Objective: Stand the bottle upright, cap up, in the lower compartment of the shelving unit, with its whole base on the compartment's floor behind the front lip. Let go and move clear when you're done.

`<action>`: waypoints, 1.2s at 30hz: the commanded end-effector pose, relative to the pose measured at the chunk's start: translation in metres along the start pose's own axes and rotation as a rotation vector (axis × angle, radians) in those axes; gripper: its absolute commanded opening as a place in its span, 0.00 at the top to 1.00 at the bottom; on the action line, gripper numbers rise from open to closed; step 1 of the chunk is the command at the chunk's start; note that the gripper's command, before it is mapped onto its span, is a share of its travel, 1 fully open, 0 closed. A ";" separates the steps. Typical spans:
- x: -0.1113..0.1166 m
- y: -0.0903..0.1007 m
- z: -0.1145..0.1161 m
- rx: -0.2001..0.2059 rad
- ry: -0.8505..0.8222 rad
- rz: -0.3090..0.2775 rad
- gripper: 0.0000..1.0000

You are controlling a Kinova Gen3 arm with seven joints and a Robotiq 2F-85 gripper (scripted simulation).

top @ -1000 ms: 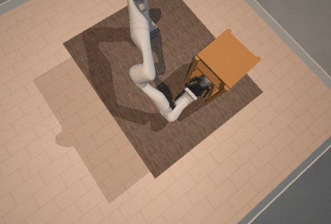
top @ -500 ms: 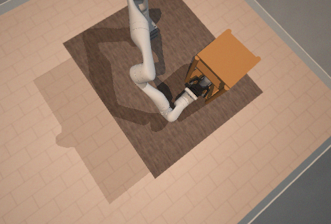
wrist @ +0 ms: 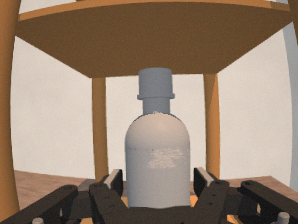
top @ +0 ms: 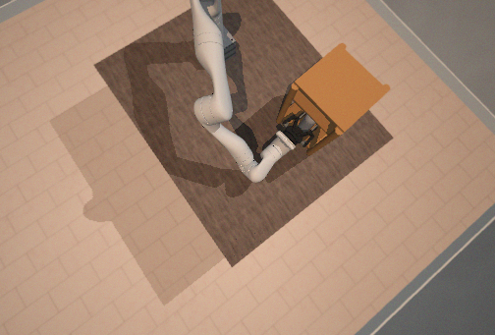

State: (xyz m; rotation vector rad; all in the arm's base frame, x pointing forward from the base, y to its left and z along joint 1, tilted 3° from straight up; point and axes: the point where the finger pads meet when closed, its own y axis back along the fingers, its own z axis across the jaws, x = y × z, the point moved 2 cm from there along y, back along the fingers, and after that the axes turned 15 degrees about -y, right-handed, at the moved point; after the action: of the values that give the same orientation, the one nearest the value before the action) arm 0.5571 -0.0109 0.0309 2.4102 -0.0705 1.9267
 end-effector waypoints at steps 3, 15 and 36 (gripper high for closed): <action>0.001 0.000 0.000 0.000 0.002 0.000 0.30; 0.001 0.002 0.000 0.000 0.002 0.000 0.30; 0.001 0.013 0.000 0.000 0.002 0.000 0.30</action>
State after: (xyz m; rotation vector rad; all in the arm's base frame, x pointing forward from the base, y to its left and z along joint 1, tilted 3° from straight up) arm 0.5559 -0.0220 0.0315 2.4122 -0.0685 1.9272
